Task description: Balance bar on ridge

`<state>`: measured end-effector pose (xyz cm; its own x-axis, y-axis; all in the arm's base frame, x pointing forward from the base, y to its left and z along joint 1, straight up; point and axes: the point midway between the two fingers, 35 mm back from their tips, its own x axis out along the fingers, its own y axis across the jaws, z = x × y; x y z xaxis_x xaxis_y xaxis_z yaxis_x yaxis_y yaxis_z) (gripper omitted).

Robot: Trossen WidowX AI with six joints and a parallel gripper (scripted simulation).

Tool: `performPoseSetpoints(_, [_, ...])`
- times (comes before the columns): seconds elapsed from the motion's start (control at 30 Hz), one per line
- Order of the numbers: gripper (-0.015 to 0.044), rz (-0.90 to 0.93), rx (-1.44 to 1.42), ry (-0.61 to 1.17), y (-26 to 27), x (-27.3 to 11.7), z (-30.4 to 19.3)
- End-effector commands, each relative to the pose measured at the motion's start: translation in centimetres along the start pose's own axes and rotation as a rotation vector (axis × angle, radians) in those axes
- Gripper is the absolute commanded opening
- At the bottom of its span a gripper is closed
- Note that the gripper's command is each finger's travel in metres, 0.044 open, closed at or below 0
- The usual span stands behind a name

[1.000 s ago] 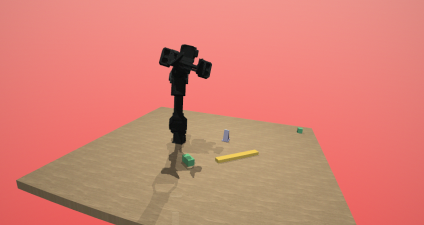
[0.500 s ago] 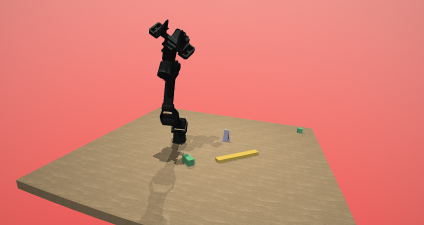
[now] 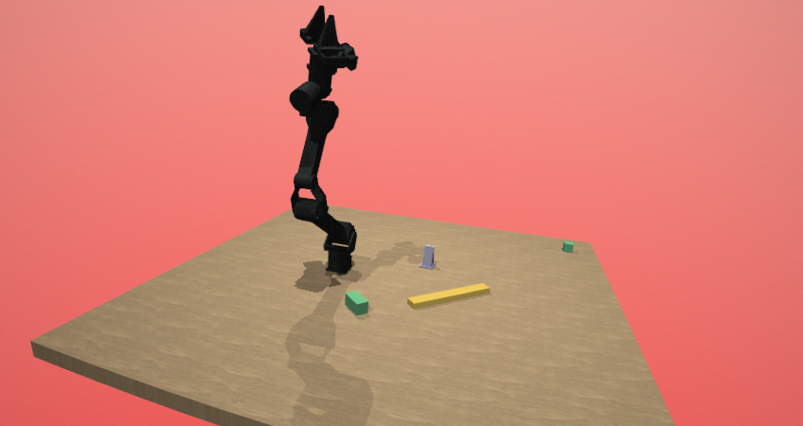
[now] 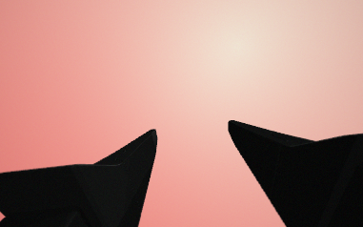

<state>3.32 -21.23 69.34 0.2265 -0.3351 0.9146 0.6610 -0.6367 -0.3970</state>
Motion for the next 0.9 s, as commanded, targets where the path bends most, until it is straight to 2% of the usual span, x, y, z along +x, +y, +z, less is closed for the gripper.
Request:
performPoseSetpoints(0.0, [0.0315,-0.054,-0.142,-0.040,-2.5,-0.4,1.5])
performPoseSetpoints(0.33, [0.0315,-0.207,-0.470,-0.108,-8.0,-1.5,5.4])
performPoseSetpoints(0.87, [0.0315,-0.563,-1.175,-0.220,-15.2,-5.8,17.2])
